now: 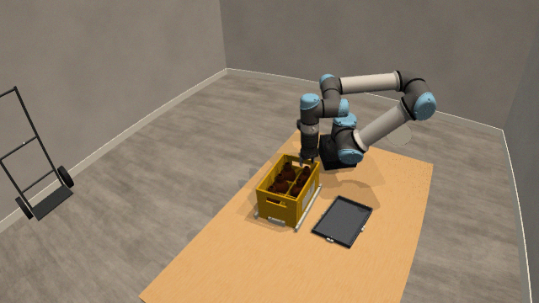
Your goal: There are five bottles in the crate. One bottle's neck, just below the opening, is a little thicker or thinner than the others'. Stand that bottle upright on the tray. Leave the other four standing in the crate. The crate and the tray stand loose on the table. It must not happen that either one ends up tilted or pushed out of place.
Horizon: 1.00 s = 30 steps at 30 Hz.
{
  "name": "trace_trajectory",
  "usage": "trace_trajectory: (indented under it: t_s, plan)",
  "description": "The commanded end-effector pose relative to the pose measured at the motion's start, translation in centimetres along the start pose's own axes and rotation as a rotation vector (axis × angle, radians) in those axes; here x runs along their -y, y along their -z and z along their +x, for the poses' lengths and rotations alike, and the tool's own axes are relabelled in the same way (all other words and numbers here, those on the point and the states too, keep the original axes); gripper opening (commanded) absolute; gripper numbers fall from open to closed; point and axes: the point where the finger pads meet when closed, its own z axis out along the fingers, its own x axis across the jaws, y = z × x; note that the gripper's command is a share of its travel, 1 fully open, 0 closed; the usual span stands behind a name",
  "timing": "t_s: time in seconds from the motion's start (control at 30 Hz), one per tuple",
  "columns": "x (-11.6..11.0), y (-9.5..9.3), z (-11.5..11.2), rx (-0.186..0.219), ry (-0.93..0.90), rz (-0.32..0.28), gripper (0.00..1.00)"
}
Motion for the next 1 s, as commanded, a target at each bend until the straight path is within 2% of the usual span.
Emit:
trace_trajectory:
  t_s: [0.0, 0.97]
  plan:
    - [0.0, 0.03, -0.03, 0.001, 0.0, 0.0, 1.0]
    - [0.0, -0.4, -0.03, 0.001, 0.0, 0.0, 1.0]
